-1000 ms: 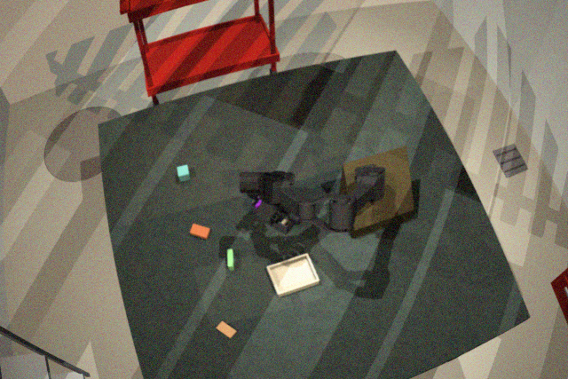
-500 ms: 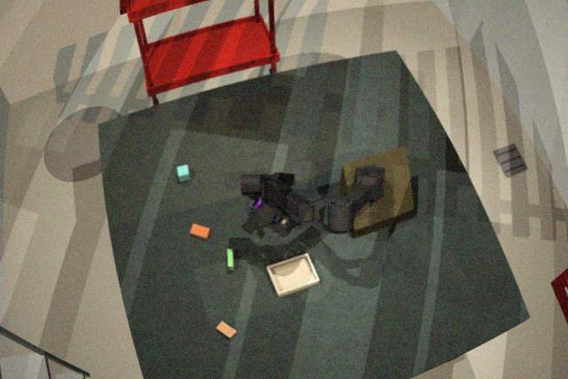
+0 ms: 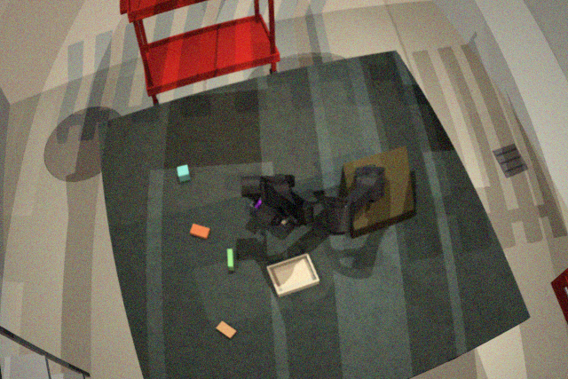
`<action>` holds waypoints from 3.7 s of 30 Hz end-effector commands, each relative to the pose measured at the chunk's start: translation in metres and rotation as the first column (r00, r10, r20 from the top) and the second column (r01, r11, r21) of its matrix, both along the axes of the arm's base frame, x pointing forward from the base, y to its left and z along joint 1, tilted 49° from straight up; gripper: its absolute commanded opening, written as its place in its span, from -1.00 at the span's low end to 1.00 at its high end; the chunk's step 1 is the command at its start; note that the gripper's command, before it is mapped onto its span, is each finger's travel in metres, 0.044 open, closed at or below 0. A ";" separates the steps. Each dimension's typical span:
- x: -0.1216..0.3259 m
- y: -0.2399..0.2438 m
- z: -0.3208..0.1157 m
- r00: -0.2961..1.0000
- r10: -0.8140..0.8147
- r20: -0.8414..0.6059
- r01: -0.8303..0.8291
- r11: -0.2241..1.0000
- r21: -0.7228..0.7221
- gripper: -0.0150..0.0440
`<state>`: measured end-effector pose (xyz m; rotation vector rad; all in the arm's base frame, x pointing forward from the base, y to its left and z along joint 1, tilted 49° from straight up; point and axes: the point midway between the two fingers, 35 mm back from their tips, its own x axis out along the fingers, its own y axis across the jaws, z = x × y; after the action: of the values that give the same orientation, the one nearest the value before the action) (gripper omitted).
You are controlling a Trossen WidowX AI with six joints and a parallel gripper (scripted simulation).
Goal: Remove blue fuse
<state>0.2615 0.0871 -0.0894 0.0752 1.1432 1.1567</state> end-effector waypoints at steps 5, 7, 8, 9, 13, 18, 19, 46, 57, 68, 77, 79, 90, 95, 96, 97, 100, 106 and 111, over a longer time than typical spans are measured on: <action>-0.002 0.003 -0.002 1.000 -0.002 -0.007 0.002 1.000 0.005 -0.24; -0.001 0.002 -0.002 1.000 0.002 -0.003 -0.002 1.000 0.000 -0.29; -0.001 0.002 -0.002 1.000 0.002 -0.003 -0.002 1.000 0.000 -0.31; -0.001 0.002 -0.002 1.000 0.002 -0.003 -0.002 1.000 0.000 -0.33; -0.001 0.002 -0.002 1.000 0.002 -0.003 -0.002 1.000 0.000 -0.42; -0.001 0.002 -0.002 1.000 0.002 -0.003 -0.002 1.000 0.000 -0.49; -0.001 0.002 -0.002 1.000 0.002 -0.003 -0.002 1.000 0.000 -0.49; 0.000 -0.008 0.006 1.000 0.000 -0.004 0.000 1.000 0.000 -0.49; 0.001 -0.012 0.010 1.000 0.000 -0.004 0.000 1.000 0.000 -0.49; 0.001 -0.016 0.013 1.000 -0.001 -0.004 0.001 1.000 0.001 -0.49; 0.001 -0.019 0.016 1.000 -0.001 -0.005 0.001 1.000 0.001 -0.49; 0.001 -0.020 0.017 1.000 -0.001 -0.005 0.001 1.000 0.001 -0.49; 0.001 -0.024 0.021 1.000 -0.001 -0.005 0.001 1.000 0.002 -0.49; 0.001 -0.025 0.022 1.000 -0.002 -0.006 0.002 1.000 0.003 -0.49; 0.001 -0.026 0.023 1.000 -0.002 -0.006 0.002 1.000 0.003 -0.49; 0.001 -0.026 0.023 1.000 -0.002 -0.006 0.002 1.000 0.003 -0.49; 0.002 -0.029 0.025 1.000 -0.002 -0.006 0.002 1.000 0.002 -0.49; 0.002 -0.036 0.031 1.000 -0.002 -0.006 0.002 1.000 0.002 -0.49; 0.003 -0.042 0.037 1.000 -0.002 -0.006 0.002 1.000 0.002 -0.49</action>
<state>0.2628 0.0490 -0.0556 0.0923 1.1482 1.1552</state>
